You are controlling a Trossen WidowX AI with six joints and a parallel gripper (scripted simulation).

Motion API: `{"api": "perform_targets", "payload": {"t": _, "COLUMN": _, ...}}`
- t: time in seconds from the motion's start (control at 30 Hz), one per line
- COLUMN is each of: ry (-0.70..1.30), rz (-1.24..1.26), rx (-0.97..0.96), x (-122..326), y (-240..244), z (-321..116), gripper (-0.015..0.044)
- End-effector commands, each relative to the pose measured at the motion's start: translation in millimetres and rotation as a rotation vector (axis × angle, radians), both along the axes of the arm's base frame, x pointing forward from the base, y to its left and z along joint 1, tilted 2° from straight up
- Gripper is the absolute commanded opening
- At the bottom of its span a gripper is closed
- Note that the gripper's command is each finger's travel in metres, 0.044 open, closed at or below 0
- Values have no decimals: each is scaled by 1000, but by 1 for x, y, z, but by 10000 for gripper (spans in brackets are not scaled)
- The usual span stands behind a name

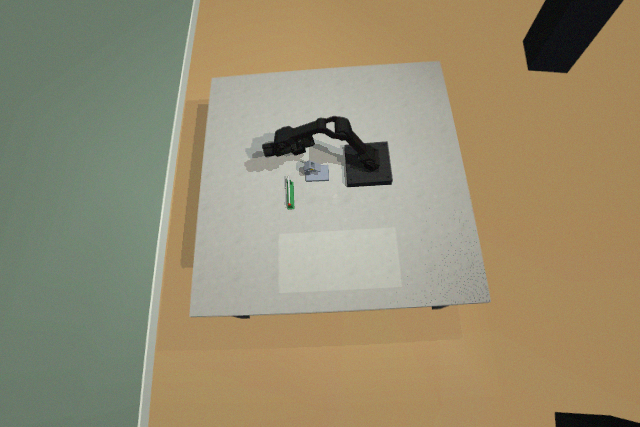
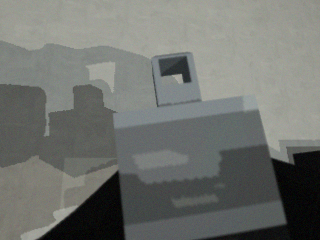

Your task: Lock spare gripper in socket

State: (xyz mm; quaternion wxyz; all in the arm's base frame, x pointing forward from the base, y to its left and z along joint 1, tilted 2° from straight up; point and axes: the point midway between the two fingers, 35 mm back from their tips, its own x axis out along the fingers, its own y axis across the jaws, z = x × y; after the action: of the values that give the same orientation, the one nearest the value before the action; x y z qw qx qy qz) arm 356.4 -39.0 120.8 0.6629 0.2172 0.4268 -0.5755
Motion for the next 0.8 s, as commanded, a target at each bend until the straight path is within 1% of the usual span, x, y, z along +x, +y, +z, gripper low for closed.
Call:
{"api": "perform_targets", "payload": {"t": 0.0, "ry": 45, "rz": 87, "rx": -30, "x": -8, "y": 5, "z": 5, "gripper": 0}}
{"api": "perform_targets", "payload": {"t": 0.37, "ry": 204, "rz": 322, "rx": -91, "x": -32, "y": 26, "z": 6, "gripper": 0}}
{"api": "perform_targets", "payload": {"t": 0.77, "ry": 330, "rz": 515, "rx": -117, "x": -52, "y": 32, "z": 3, "gripper": 0}}
